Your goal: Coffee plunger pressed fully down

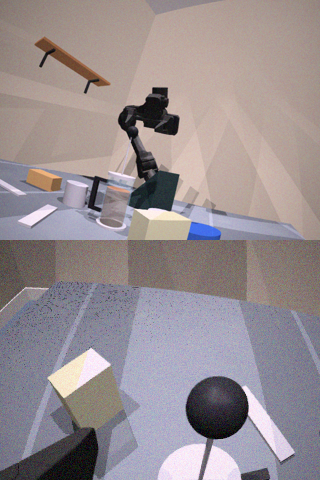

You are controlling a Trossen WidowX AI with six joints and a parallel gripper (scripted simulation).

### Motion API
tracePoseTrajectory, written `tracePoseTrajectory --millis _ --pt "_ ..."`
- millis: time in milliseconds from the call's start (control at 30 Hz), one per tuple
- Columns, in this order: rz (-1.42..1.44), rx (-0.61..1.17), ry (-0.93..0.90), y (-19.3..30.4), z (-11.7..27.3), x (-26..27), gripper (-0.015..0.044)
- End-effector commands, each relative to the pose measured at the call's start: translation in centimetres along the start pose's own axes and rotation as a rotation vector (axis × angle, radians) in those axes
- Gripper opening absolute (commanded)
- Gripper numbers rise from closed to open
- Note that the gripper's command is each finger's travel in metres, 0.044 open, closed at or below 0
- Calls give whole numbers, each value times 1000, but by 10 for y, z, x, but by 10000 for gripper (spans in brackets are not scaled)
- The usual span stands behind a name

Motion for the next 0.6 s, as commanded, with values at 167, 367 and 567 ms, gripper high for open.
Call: tracePoseTrajectory --millis 167,367,567 --pt "-32 -4 36 3 0 0 440" --pt "-32 -4 35 2 -9 0 440" --pt "-33 -4 35 2 -19 0 440"
Point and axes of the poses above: the point midway between the two fingers, 35 mm back from their tips, its own z axis back along the fingers, its own x axis across the jaws, y = z × x, the point moved 8 cm from there along z, back along the fingers, and after that the axes turned 1 degree about z, right-handed, at the moved point
